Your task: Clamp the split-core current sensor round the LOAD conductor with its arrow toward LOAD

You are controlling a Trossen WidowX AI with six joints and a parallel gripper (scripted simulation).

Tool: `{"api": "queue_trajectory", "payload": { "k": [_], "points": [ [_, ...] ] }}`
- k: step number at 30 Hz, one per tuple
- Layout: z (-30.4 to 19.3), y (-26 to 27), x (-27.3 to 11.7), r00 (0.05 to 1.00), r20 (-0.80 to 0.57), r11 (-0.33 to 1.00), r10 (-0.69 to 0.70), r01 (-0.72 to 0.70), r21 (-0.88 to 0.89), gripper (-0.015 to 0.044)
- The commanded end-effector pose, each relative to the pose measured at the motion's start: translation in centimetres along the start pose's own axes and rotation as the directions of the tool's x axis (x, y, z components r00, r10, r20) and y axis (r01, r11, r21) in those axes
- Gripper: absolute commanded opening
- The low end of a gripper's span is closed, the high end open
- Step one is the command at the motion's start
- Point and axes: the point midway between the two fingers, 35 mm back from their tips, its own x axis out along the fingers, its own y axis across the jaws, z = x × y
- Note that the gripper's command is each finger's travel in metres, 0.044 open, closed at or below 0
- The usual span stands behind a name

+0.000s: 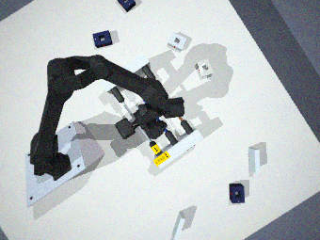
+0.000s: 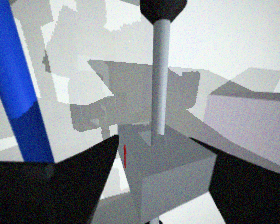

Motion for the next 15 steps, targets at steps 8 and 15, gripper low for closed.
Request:
{"api": "queue_trajectory", "payload": {
  "k": [8, 15],
  "points": [
    [0.00, 0.00, 0.00, 1.000, 0.000, 1.000, 0.000, 0.000, 0.000, 0.0251],
    [0.00, 0.00, 0.00, 1.000, 0.000, 1.000, 0.000, 0.000, 0.000, 0.0205]
  ]
}}
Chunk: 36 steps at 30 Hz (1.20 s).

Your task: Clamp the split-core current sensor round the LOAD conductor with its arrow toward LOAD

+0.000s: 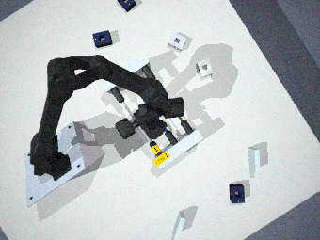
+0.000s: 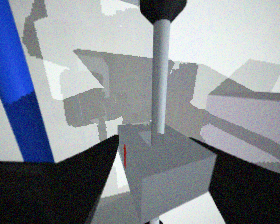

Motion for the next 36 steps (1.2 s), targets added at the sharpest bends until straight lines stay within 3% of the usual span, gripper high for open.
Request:
{"api": "queue_trajectory", "payload": {
  "k": [1, 12, 17, 36],
  "points": [
    [0.00, 0.00, 0.00, 1.000, 0.000, 1.000, 0.000, 0.000, 0.000, 0.0198],
    [0.00, 0.00, 0.00, 1.000, 0.000, 1.000, 0.000, 0.000, 0.000, 0.0125],
    [0.16, 0.09, 0.04, 0.998, 0.004, 0.998, 0.069, -0.069, -0.004, 0.0000],
    [0.08, 0.07, -0.09, 0.999, 0.004, 0.999, 0.042, -0.042, -0.002, 0.0000]
  ]
}}
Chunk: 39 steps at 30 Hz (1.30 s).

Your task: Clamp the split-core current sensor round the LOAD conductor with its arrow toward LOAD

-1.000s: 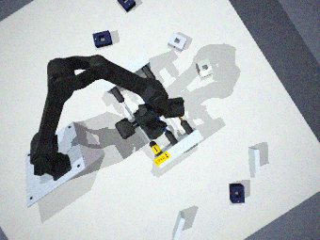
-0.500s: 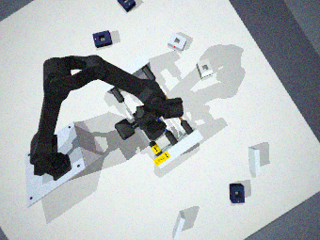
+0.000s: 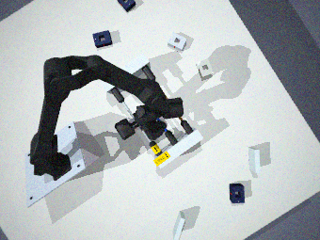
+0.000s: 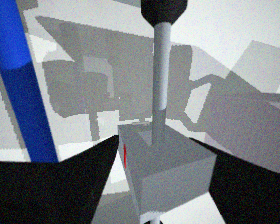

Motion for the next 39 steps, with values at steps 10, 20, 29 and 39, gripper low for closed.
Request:
{"api": "queue_trajectory", "payload": {
  "k": [10, 20, 29, 39],
  "points": [
    [0.03, -0.02, 0.05, 1.000, -0.001, 1.000, -0.002, 0.002, 0.001, 0.0026],
    [0.03, -0.02, 0.05, 1.000, -0.001, 1.000, -0.002, 0.002, 0.001, 0.0278],
    [0.03, -0.02, 0.05, 1.000, -0.001, 1.000, -0.002, 0.002, 0.001, 0.0278],
    [0.03, -0.02, 0.05, 1.000, -0.001, 1.000, -0.002, 0.002, 0.001, 0.0278]
  ]
}}
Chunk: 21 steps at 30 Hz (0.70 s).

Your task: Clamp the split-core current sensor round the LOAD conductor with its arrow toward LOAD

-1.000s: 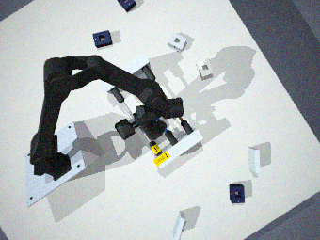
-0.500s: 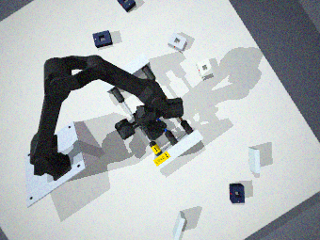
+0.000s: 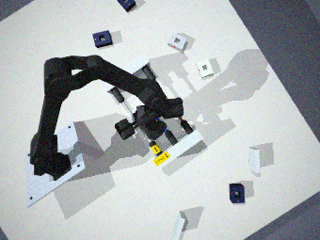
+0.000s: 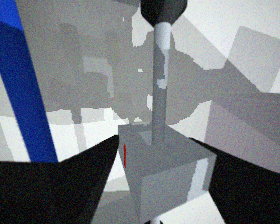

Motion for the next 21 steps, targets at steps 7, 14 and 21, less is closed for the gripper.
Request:
{"api": "queue_trajectory", "payload": {
  "k": [7, 14, 21],
  "points": [
    [0.00, 0.01, 0.01, 1.000, 0.000, 1.000, 0.000, 0.000, -0.001, 0.0278],
    [0.00, 0.01, 0.01, 1.000, 0.000, 1.000, 0.000, 0.000, -0.001, 0.0304],
    [0.00, 0.01, 0.01, 1.000, 0.000, 1.000, 0.000, 0.000, -0.001, 0.0440]
  ]
}}
